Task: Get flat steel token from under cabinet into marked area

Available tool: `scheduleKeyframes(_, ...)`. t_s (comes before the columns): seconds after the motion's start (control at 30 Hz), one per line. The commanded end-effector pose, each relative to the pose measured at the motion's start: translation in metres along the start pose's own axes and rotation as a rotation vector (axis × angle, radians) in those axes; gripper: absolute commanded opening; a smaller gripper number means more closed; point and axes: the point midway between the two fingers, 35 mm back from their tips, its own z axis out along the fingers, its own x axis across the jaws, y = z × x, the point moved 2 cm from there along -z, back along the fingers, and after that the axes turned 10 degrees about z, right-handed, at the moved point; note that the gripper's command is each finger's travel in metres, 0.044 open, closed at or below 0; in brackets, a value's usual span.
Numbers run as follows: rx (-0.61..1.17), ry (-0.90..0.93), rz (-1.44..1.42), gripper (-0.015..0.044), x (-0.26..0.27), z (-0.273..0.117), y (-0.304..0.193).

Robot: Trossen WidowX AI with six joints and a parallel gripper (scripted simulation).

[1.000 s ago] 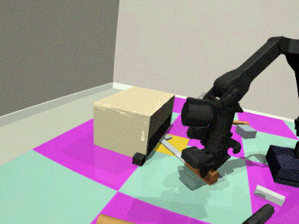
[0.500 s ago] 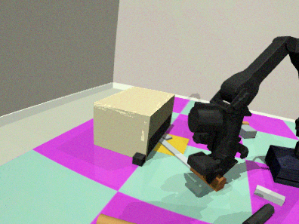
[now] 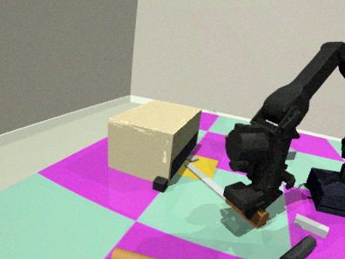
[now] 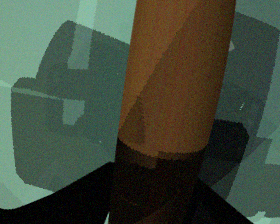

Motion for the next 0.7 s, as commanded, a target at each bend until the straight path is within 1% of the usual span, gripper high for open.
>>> scheduleKeyframes(0.0, -0.001, -0.003, 0.002, 0.0000, -0.002, 0.001, -0.009)
scheduleKeyframes(0.2, 0.001, -0.001, -0.003, 0.0000, -0.001, 0.000, -0.007)
scheduleKeyframes(0.67, 0.001, -0.002, -0.002, 0.0000, -0.004, -0.002, -0.025)
